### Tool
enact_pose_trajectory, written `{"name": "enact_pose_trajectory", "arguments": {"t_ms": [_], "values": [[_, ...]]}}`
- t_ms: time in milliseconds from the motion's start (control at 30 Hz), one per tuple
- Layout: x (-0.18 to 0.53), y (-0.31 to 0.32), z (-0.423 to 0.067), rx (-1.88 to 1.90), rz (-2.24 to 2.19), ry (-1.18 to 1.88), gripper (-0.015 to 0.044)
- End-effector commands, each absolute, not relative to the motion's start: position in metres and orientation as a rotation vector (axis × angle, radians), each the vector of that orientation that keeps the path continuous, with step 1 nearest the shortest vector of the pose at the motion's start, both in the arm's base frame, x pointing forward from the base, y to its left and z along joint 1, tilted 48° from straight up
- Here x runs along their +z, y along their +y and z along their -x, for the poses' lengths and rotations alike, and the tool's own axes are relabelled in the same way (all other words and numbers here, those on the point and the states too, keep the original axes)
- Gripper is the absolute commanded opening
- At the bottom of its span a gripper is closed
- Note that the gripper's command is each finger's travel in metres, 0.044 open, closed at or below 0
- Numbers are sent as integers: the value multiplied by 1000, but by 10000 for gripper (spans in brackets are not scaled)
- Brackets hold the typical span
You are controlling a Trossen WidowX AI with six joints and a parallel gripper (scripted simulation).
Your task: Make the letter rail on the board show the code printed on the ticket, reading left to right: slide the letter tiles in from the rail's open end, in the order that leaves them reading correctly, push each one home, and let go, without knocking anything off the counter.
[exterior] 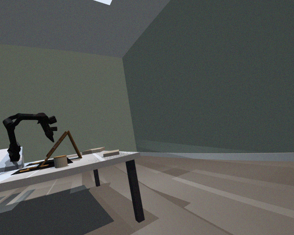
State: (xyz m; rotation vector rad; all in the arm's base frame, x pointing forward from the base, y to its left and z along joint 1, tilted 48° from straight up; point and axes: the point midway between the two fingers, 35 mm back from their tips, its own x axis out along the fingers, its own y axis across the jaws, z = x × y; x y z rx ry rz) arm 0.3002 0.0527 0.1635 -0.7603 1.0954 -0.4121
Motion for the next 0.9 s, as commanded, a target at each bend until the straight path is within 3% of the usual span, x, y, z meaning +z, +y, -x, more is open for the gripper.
{"name": "enact_pose_trajectory", "arguments": {"t_ms": [0,867], "values": [[176,43,-304,-535,712,1279,0],[171,40,-311,-535,712,1278,0]]}}
